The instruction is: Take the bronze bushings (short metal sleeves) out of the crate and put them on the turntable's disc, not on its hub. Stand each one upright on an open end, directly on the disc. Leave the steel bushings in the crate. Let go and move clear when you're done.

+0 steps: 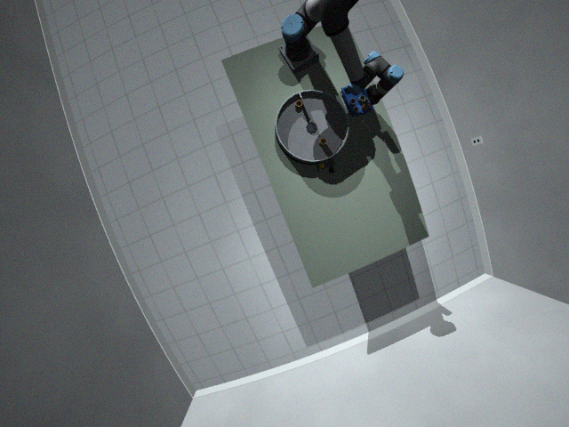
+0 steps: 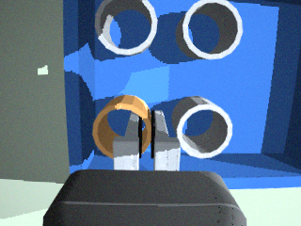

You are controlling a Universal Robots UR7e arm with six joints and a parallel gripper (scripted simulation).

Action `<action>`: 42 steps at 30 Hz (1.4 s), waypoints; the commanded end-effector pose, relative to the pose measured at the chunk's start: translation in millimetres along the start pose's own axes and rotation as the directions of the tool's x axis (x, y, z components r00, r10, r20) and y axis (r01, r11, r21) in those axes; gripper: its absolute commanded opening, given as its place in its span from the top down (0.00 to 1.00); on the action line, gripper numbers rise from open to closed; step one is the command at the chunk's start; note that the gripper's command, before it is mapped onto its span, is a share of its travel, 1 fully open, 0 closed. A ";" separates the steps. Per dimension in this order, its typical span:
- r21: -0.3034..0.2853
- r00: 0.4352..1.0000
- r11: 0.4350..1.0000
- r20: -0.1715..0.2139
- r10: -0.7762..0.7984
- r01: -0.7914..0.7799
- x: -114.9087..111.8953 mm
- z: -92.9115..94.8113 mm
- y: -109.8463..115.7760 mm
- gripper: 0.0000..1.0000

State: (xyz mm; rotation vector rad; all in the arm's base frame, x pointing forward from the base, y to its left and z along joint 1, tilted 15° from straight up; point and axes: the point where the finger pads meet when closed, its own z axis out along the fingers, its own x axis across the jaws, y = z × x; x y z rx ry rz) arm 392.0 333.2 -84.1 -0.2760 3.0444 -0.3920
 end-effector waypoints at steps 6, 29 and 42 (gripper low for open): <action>-0.001 1.000 1.000 0.002 0.000 0.000 -0.4 -28.6 0.1 1.00; -0.001 1.000 1.000 0.002 0.000 0.000 -0.2 -110.8 0.0 1.00; -0.001 1.000 1.000 0.002 0.000 0.000 -0.2 -119.5 0.0 1.00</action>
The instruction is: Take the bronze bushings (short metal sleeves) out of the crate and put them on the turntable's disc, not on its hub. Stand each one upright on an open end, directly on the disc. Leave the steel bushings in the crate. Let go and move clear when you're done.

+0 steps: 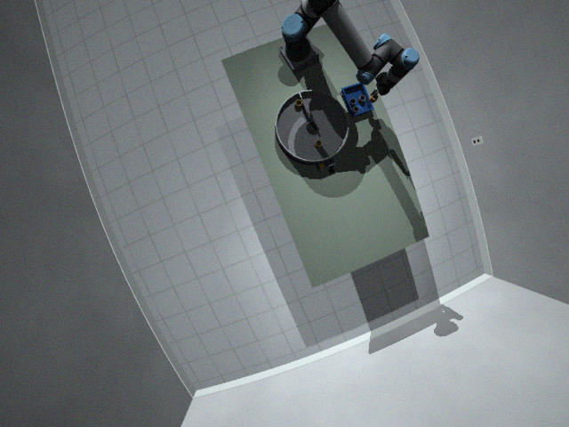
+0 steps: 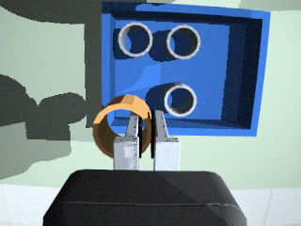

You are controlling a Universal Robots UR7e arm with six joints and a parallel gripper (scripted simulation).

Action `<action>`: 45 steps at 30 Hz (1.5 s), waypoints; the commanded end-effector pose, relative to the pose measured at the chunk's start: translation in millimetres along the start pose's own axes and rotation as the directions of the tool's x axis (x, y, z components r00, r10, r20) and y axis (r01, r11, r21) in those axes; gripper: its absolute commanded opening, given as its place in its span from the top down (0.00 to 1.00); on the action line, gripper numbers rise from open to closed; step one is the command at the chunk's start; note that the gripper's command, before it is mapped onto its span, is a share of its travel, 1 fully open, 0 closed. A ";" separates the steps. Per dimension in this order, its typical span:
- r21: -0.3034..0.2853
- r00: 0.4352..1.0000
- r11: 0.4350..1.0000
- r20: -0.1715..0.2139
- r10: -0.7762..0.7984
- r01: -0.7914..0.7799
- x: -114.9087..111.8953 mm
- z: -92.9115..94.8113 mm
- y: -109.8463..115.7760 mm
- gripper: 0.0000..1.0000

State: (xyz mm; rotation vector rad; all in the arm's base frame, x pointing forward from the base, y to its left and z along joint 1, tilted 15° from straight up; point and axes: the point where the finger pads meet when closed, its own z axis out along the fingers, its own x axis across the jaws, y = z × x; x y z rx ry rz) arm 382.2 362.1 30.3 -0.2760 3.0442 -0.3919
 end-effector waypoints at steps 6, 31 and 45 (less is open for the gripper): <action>-0.001 1.000 1.000 0.001 0.000 0.000 -0.4 -1.0 0.1 1.00; -0.001 1.000 1.000 0.001 0.000 0.000 -0.4 -1.0 0.1 1.00; -0.001 1.000 1.000 0.001 0.000 0.000 1.1 -1.0 -5.9 1.00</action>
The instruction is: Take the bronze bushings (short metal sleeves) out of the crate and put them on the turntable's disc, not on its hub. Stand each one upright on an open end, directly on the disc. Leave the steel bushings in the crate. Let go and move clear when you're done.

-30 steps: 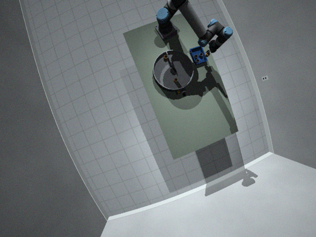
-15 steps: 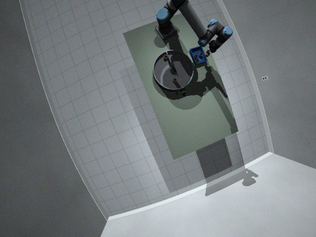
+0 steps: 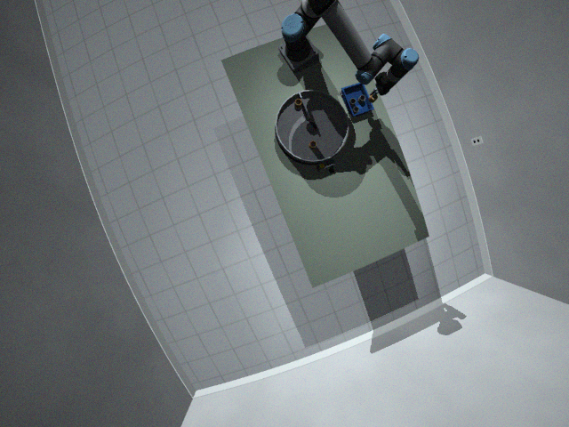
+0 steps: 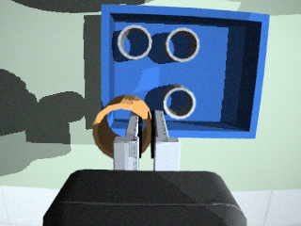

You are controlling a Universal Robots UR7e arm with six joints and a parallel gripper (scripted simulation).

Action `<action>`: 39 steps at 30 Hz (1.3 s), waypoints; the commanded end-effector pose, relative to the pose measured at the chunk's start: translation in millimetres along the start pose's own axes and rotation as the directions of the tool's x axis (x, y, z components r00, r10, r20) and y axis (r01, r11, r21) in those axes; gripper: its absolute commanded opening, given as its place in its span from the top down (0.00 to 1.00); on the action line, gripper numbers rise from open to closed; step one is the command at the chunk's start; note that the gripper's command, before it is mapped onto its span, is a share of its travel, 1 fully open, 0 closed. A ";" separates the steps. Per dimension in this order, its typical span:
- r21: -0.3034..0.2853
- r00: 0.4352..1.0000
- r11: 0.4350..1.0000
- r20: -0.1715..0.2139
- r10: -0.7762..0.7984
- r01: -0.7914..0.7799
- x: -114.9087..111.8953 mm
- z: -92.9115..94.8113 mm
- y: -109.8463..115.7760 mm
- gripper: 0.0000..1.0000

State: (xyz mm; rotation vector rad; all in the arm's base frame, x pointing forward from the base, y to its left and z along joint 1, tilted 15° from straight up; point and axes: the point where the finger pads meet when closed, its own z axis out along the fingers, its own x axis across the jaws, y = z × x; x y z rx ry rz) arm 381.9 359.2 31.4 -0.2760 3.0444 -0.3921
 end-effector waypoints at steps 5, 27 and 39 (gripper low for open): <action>-0.001 1.000 1.000 0.002 0.000 0.000 2.6 -0.6 -12.7 1.00; -0.001 1.000 1.000 0.002 0.000 0.000 23.1 -0.4 -99.9 1.00; -0.001 1.000 1.000 0.002 0.000 0.000 43.3 -0.2 -185.8 1.00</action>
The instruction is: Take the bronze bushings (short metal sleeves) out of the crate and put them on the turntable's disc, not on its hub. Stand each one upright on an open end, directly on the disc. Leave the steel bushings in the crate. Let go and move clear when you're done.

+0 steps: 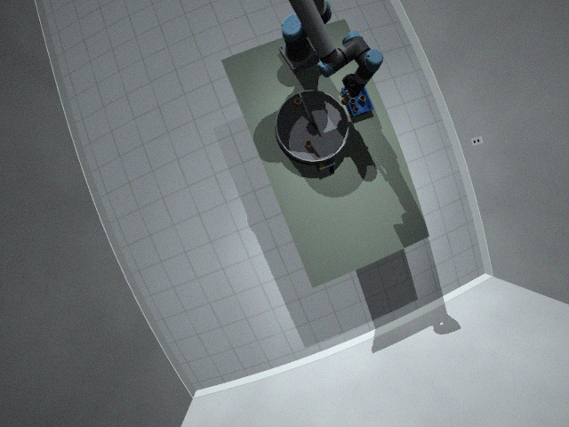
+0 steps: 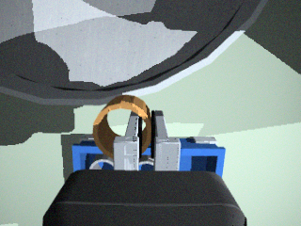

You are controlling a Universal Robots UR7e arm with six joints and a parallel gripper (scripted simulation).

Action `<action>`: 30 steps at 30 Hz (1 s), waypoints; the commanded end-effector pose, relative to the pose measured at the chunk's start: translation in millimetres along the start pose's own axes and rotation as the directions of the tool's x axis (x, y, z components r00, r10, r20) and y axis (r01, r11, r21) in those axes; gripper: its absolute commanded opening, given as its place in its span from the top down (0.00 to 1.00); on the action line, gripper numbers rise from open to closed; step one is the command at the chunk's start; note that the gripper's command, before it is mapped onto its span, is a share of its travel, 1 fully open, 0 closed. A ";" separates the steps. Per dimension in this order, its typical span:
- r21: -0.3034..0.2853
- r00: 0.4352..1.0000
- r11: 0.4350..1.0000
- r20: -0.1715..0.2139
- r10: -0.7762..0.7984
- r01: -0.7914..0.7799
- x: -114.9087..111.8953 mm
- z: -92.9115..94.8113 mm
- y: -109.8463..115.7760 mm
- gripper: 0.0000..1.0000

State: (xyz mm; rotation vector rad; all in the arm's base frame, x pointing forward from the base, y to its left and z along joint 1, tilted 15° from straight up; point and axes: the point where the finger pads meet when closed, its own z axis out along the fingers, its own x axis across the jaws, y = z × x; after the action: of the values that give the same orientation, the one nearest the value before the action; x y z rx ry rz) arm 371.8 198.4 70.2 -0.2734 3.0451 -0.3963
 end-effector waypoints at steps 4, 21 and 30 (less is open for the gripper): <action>-0.003 1.000 1.000 0.003 -0.001 0.001 8.2 -1.2 -37.6 1.00; -0.003 1.000 1.000 0.003 -0.001 0.001 26.0 -0.8 -113.8 1.00; -0.003 1.000 1.000 0.003 -0.001 0.001 31.9 -0.7 -139.0 1.00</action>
State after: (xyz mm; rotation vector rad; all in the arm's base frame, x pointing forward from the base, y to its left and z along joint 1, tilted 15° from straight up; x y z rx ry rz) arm 363.9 68.6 103.3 -0.2751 3.0445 -0.3921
